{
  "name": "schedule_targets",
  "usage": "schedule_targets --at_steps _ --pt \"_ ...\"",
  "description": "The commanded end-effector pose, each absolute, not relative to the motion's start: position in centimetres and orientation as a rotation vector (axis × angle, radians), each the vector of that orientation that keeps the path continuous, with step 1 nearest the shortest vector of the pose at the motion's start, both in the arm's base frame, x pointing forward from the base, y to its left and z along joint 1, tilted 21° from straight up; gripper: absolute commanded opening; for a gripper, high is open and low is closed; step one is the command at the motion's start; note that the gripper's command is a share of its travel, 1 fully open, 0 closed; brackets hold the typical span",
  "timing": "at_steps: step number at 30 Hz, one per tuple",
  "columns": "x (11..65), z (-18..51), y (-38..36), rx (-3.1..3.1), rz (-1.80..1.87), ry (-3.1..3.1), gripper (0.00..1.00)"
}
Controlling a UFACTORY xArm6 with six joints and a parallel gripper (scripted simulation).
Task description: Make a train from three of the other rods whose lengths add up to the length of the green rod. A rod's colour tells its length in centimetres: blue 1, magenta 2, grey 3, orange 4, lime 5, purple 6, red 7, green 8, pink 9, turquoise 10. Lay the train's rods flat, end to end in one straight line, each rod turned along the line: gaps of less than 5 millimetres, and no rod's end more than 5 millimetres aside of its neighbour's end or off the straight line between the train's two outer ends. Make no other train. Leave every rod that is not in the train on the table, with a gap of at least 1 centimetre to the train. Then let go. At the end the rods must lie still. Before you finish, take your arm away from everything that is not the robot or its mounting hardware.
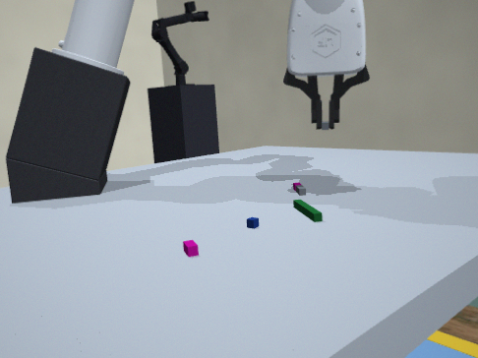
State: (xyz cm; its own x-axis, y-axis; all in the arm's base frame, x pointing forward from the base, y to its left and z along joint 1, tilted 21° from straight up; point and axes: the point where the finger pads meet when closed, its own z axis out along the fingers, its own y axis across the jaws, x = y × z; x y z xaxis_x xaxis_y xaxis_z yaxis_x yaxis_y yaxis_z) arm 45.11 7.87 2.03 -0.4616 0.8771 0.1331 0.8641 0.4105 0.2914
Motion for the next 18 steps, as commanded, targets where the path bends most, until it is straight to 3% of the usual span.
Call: schedule_targets --at_steps 1,18 --pt "43.7 1.9 7.6 1.426 0.542 2.66 0.04" --pt "42.0 1.4 7.3 1.253 0.523 2.724 0.04"
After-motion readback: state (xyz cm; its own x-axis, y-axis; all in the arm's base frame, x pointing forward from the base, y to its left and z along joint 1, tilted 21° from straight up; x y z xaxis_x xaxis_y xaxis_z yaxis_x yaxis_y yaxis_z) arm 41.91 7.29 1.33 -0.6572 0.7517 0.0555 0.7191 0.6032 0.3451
